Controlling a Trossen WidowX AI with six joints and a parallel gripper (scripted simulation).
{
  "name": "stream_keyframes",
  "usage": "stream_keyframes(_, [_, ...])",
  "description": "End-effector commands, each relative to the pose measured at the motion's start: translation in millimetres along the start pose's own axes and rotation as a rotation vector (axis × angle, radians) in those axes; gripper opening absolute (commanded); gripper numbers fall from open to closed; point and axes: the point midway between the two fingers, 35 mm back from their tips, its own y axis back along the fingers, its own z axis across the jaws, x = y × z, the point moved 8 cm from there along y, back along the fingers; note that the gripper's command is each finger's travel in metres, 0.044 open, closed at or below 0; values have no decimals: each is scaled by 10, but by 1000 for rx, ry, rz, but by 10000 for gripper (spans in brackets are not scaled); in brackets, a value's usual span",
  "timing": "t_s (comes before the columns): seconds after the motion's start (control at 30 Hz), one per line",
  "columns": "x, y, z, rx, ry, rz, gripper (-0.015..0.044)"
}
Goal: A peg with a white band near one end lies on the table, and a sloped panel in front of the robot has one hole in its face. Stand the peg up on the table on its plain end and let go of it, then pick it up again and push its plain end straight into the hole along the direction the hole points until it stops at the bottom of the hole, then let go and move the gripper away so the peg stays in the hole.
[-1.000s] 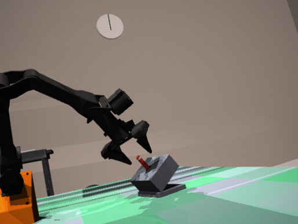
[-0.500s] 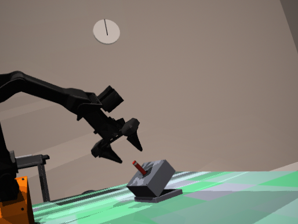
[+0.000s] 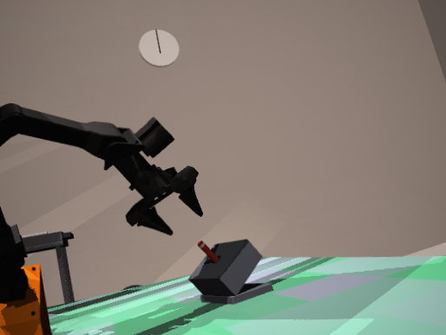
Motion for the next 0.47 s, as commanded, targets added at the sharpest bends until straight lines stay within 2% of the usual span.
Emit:
stream_keyframes(0.0, [0,65,-4,4,-6,4,440])
stream_keyframes(0.43, [-7,198,6,3,-5,4,440])
